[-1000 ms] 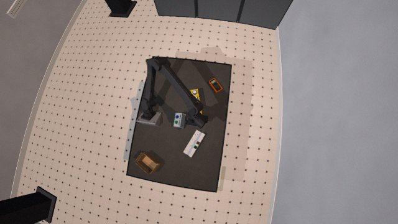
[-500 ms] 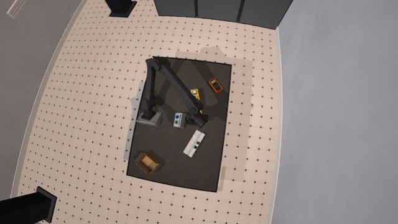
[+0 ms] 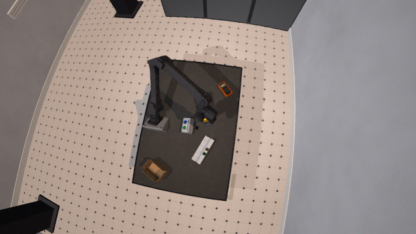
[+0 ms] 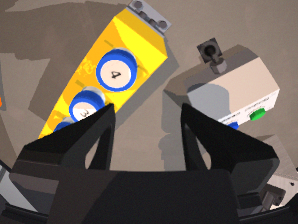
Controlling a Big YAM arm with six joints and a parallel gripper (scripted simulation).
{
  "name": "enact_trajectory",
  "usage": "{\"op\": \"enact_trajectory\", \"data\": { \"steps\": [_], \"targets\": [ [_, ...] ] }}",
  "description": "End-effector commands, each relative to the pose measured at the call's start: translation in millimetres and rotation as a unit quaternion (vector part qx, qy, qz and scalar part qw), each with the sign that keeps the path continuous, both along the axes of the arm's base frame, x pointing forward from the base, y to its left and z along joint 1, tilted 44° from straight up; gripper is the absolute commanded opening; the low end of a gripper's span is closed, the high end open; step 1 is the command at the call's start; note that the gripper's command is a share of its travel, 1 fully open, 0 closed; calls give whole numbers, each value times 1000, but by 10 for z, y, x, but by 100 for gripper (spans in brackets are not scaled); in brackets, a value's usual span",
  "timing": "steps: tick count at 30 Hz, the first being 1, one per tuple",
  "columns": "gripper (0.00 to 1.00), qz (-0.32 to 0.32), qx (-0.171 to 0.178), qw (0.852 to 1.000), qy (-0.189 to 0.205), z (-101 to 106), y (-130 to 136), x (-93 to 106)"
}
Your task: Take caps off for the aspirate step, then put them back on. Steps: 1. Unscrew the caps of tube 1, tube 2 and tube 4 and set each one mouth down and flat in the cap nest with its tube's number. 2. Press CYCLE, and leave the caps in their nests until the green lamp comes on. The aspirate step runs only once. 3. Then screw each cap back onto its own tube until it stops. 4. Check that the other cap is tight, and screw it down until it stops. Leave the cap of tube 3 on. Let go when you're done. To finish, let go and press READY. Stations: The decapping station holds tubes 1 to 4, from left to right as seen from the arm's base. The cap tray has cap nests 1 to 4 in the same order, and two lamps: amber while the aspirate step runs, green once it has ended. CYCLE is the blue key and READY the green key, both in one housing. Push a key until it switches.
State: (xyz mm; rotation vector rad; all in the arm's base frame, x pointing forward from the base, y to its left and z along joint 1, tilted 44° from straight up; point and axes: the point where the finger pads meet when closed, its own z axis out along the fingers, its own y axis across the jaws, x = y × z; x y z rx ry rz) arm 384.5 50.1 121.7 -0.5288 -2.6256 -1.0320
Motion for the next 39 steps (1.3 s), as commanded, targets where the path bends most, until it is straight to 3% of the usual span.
{"op": "enact_trajectory", "data": {
  "steps": [1,2,5,8,10,11,12,13,14,15,16,17,18,19,20,21,22,23,25,32,34,35,36,39],
  "targets": [
    [49,-97,-24,990,95,150,193,-82],
    [49,-100,-26,990,94,143,189,-65],
    [49,-156,-34,975,152,263,304,-124],
    [49,-159,-35,975,150,258,302,-109],
    [49,-213,-42,953,212,385,421,-190],
    [49,-216,-43,953,206,373,415,-155],
    [49,-245,-47,940,234,433,473,-178],
    [49,-245,-47,940,233,430,471,-175],
    [49,-272,-52,924,262,490,527,-209],
    [49,-272,-51,925,260,488,527,-197],
    [49,-300,-56,908,288,547,584,-228],
    [49,-300,-55,908,286,546,584,-219],
    [49,-326,-60,890,313,604,640,-248],
    [49,-327,-59,890,312,603,640,-242],
    [49,-352,-63,871,337,667,696,-262],
    [49,-353,-63,871,337,666,696,-259],
    [49,-378,-62,854,352,793,754,-218],
    [49,-378,-58,858,344,936,813,-176],
    [49,-378,-58,858,344,936,813,-176],
    [49,-377,-58,856,350,1355,1212,-375],
    [49,-377,-57,856,349,1355,1213,-366],
    [49,-376,-70,847,370,1158,1202,-441],
    [49,-376,-75,843,378,1087,1199,-458],
    [49,-386,-69,838,379,1089,1117,-416]
  ]
}}
